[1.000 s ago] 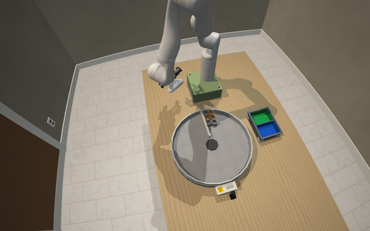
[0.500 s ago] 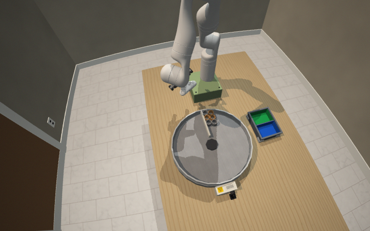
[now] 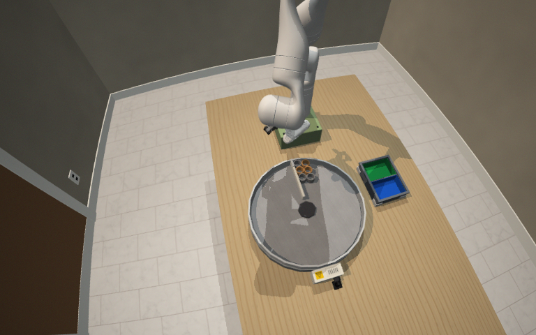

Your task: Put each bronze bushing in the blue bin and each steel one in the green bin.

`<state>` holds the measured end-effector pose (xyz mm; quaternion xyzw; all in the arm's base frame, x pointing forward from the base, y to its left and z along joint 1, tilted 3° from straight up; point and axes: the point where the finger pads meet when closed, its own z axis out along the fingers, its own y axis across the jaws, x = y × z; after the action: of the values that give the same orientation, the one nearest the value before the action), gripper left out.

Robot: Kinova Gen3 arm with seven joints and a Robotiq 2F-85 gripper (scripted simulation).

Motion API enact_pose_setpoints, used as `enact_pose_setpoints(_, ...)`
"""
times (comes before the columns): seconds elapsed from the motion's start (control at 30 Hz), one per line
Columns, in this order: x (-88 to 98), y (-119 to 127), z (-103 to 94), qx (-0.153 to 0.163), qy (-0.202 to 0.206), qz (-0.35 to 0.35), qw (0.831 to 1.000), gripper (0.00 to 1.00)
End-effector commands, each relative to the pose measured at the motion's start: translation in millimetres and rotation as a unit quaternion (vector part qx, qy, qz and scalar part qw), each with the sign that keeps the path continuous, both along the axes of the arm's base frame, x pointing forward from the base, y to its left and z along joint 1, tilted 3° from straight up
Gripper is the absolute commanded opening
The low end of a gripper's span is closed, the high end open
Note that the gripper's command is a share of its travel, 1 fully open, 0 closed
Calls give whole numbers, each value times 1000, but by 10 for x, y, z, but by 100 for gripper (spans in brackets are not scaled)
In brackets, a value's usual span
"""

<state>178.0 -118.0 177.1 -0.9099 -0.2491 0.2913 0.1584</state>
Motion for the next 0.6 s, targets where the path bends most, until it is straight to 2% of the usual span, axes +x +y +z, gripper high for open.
enact_pose_setpoints(0.0,140,48,54,-4,-10,15,1000,100)
enact_pose_setpoints(0.03,140,48,54,-4,-10,15,1000,100)
enact_pose_setpoints(0.2,491,387,301,-4,-10,15,1000,100)
enact_pose_setpoints(0.37,491,387,301,-4,-10,15,1000,100)
enact_pose_setpoints(0.53,842,726,549,-4,-10,15,1000,100)
enact_pose_setpoints(0.57,842,726,549,-4,-10,15,1000,100)
